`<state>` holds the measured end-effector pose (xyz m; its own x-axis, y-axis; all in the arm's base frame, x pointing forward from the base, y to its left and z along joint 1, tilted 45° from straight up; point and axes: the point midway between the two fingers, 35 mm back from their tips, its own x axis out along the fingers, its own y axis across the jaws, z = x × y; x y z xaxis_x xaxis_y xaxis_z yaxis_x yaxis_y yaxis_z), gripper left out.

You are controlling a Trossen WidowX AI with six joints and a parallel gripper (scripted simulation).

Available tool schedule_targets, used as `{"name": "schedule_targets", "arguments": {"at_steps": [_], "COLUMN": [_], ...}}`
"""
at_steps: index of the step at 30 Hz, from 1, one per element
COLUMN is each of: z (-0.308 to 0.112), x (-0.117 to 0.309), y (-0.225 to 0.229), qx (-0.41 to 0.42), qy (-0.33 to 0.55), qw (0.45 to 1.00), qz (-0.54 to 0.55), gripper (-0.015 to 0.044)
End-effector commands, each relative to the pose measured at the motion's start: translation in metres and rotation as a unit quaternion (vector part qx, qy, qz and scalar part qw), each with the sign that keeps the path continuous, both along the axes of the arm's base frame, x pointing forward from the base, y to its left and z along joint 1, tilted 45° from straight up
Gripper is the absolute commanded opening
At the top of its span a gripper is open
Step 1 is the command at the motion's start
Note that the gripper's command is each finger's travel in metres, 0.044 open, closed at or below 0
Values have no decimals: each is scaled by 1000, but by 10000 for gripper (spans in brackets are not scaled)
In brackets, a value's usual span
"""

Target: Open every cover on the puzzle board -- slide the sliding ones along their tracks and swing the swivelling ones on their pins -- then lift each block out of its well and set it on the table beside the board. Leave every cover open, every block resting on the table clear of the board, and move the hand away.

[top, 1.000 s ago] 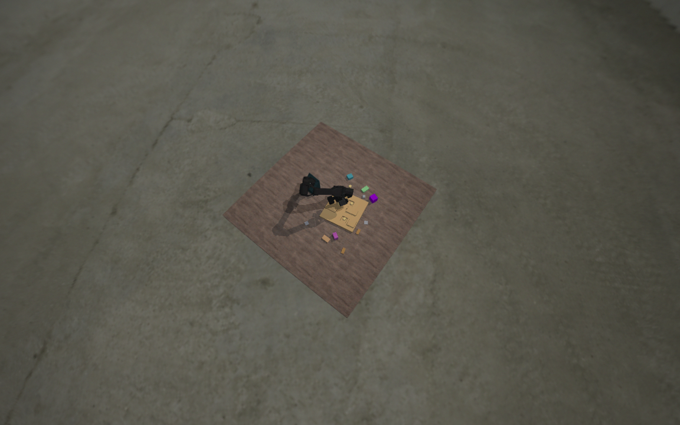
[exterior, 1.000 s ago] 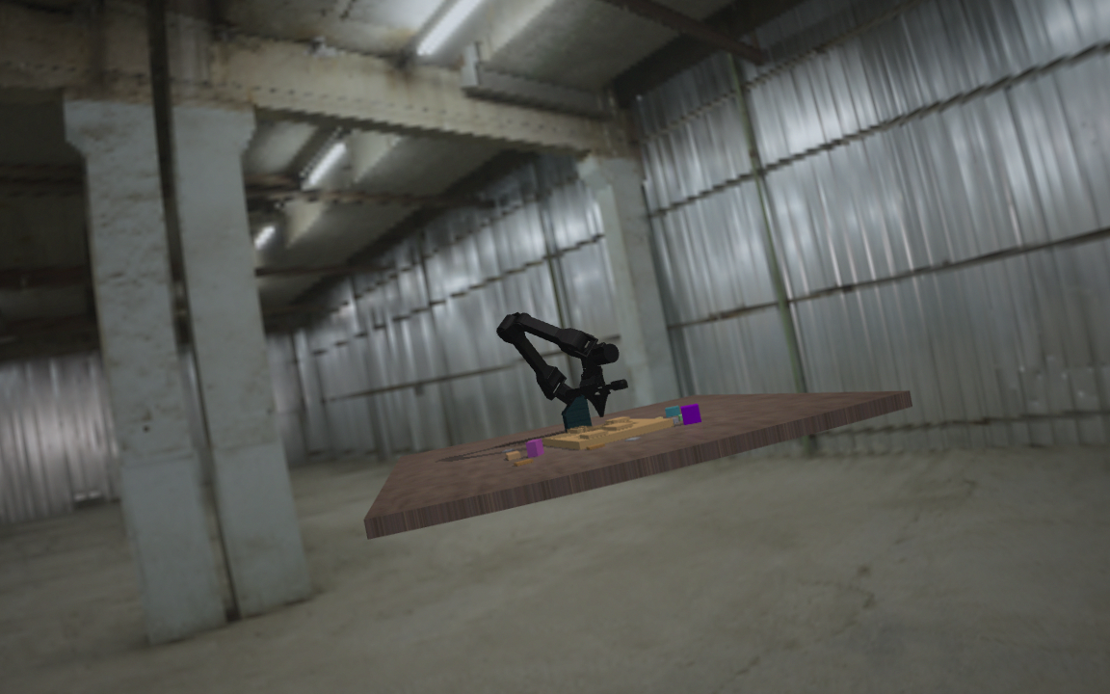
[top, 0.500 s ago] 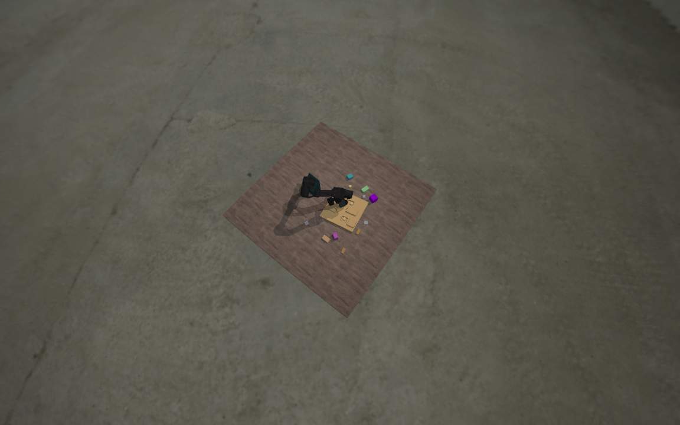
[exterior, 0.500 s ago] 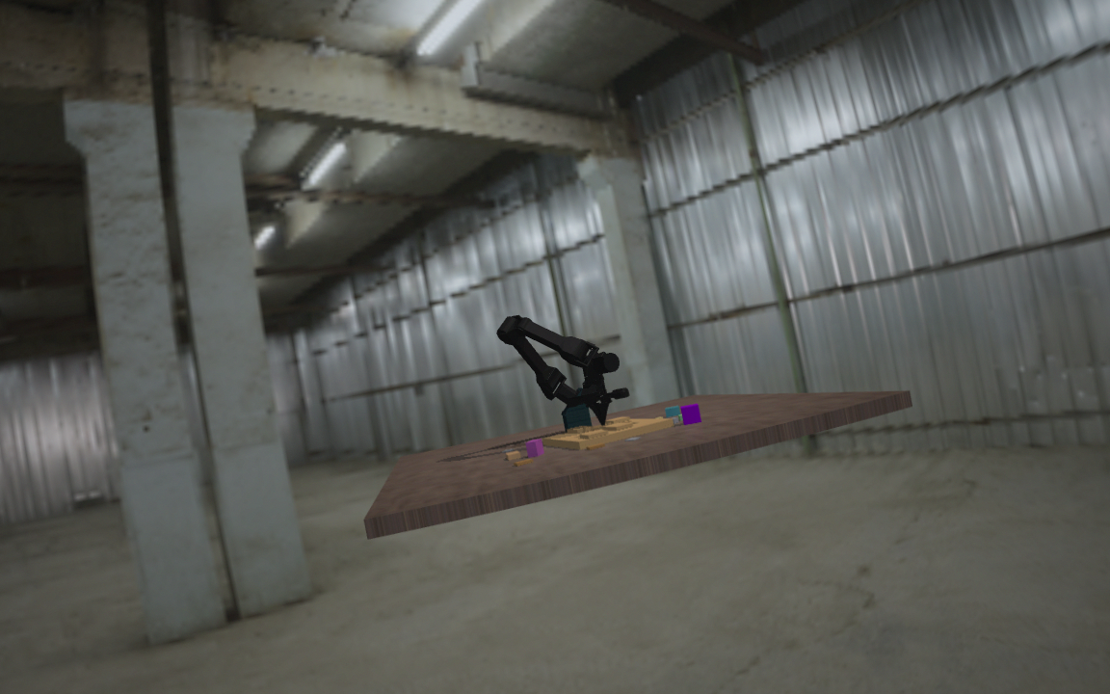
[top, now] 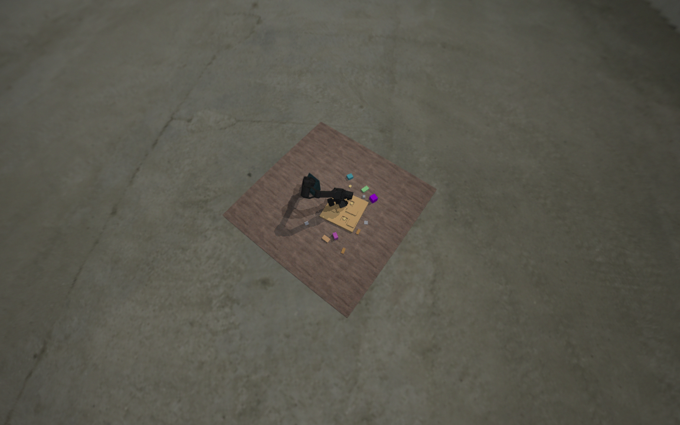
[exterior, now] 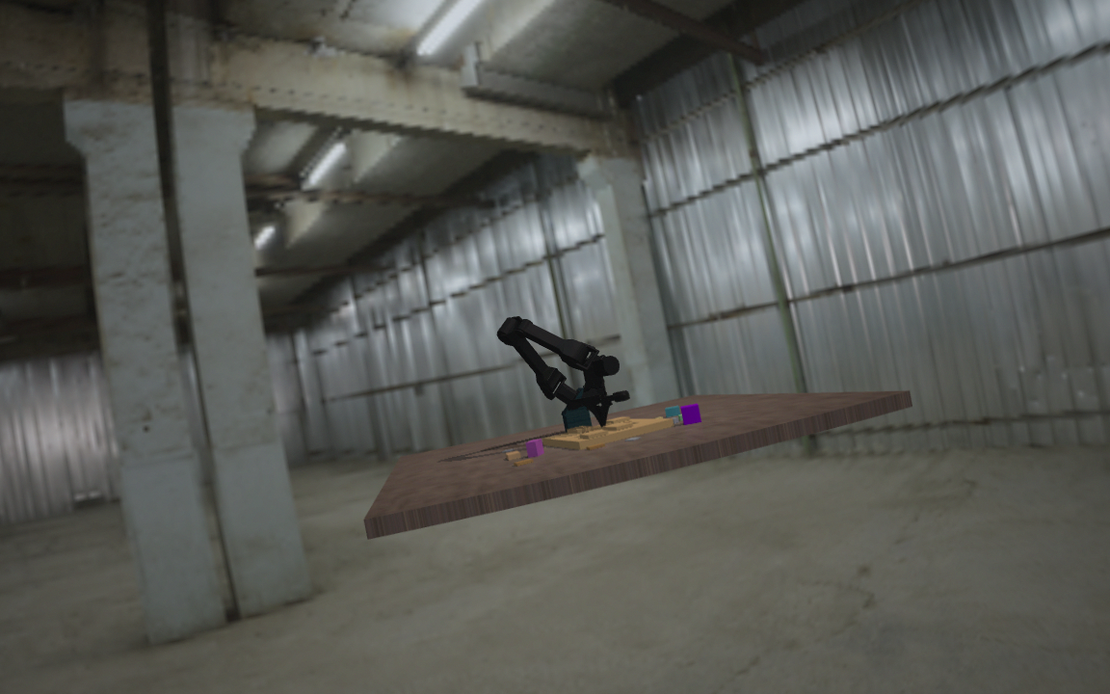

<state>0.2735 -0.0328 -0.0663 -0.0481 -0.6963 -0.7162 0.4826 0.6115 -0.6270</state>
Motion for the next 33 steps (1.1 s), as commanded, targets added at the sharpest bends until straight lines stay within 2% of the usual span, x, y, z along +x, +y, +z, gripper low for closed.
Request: {"name": "schedule_targets", "arguments": {"at_steps": [1,12,15,18,23,29,31,33], "z": [0,0,1,2,6,9,10,10], "x": [7,8,8,8,8,8,8,8], "y": [-2,-3,-2,0,3,7,8,8], "qx": [-1,-1,3,8,19,30,31,31], "qy": [-3,8,57,145,309,474,490,490], "qw": [1000,1000,996,977,895,731,709,709], "qz": [1,12,62,153,320,490,506,506], "gripper": [0,0,0,0,0,0,0,0]}}
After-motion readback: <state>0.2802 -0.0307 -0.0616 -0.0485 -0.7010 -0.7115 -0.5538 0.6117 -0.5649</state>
